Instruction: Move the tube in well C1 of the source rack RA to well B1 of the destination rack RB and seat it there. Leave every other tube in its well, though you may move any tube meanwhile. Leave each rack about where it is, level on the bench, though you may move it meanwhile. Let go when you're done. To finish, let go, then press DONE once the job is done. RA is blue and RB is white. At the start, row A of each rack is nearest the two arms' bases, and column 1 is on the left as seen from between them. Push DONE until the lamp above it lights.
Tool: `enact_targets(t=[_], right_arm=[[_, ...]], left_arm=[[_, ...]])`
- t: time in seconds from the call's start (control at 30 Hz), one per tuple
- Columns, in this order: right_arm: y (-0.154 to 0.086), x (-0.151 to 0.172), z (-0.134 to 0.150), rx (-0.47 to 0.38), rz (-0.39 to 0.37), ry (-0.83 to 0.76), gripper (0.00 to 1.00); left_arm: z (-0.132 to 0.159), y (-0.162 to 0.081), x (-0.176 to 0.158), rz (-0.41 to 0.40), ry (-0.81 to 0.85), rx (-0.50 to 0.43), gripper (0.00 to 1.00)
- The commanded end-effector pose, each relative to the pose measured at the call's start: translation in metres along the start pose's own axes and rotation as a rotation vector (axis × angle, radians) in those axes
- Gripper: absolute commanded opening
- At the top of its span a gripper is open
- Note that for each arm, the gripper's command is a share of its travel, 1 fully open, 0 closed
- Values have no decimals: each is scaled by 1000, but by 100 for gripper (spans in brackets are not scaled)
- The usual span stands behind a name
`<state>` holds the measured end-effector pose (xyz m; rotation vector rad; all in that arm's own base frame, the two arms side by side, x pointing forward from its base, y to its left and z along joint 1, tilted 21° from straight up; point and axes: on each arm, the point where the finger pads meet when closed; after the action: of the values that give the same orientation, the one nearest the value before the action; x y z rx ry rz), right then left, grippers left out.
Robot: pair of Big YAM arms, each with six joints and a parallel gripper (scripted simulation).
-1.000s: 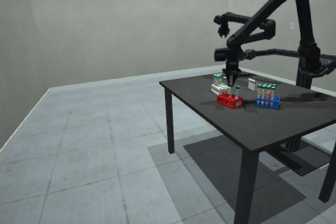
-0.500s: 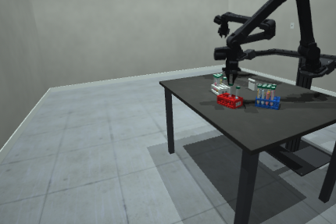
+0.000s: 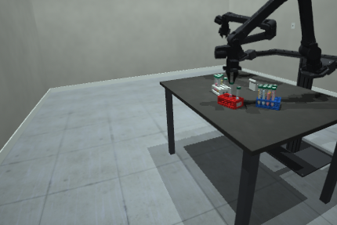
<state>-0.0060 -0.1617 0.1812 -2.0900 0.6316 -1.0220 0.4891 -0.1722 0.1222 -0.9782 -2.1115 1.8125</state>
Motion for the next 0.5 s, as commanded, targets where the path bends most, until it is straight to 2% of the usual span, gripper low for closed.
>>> enact_targets(t=[0.0, 0.1, 0.13, 0.47], right_arm=[[-11, 9, -7, -13, -30, 9, 30], [-11, 9, -7, -13, -30, 9, 30], [-11, 9, -7, -13, -30, 9, 30], [-11, 9, -7, -13, -30, 9, 30]], left_arm=[[-3, -32, -26, 66, -6, -16, 0], [-3, -33, -25, 65, -6, -16, 0], [-1, -26, -24, 53, -1, -13, 0], [-4, -45, -26, 67, -6, -16, 0]])
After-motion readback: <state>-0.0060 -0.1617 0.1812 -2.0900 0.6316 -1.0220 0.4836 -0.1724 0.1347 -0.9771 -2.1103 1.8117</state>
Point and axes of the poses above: on each arm, the point where the finger pads meet when closed, its own y axis out along the fingers, its own x axis across the jaws, z = x × y, and after that the axes turned 5 degrees about y, right-handed
